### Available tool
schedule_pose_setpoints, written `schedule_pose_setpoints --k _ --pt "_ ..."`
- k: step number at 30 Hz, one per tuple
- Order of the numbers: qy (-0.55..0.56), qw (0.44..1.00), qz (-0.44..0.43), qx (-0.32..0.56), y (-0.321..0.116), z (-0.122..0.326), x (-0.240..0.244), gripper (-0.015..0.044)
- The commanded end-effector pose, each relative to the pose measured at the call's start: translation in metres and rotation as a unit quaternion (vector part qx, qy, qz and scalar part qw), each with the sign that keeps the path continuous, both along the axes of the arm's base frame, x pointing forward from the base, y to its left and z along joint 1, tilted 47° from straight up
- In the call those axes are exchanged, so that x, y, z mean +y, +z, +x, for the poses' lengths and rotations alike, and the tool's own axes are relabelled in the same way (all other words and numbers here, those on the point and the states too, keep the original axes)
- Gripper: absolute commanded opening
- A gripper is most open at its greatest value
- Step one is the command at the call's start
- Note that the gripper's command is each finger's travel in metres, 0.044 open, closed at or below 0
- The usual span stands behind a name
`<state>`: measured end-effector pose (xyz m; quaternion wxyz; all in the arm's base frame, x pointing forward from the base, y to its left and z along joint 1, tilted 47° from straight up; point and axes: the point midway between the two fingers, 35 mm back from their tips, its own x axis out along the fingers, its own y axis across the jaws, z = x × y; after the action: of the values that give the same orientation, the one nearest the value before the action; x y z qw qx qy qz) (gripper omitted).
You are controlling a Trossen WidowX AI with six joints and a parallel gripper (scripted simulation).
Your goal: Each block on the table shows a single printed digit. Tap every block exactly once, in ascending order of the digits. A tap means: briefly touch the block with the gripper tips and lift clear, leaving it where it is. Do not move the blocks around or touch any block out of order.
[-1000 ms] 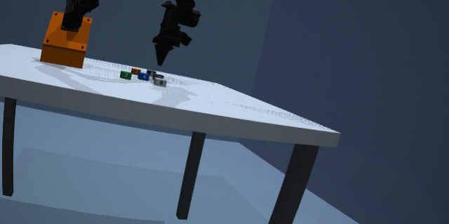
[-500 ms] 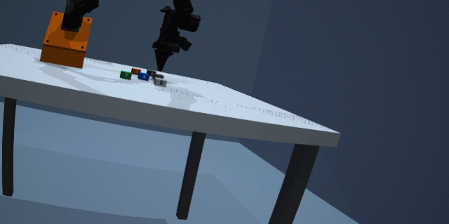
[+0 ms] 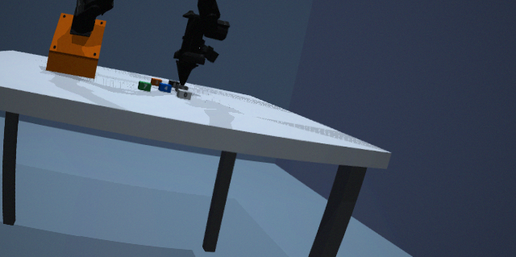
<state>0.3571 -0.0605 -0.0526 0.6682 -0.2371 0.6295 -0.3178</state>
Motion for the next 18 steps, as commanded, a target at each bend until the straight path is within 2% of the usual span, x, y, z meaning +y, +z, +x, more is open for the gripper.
schedule_pose_setpoints --k 1,4,9,13,18 --pt "0.000 1.000 0.000 0.001 0.001 0.000 0.002 0.0020" --pt "0.000 1.000 -0.001 0.007 0.016 -0.002 0.018 0.0020" --pt "0.000 1.000 -0.001 0.007 0.017 -0.002 0.020 0.0020" --pt "0.013 1.000 0.003 0.009 0.007 -0.006 0.043 0.0125" --pt "0.033 0.999 0.016 0.012 -0.021 -0.027 0.113 0.0256"
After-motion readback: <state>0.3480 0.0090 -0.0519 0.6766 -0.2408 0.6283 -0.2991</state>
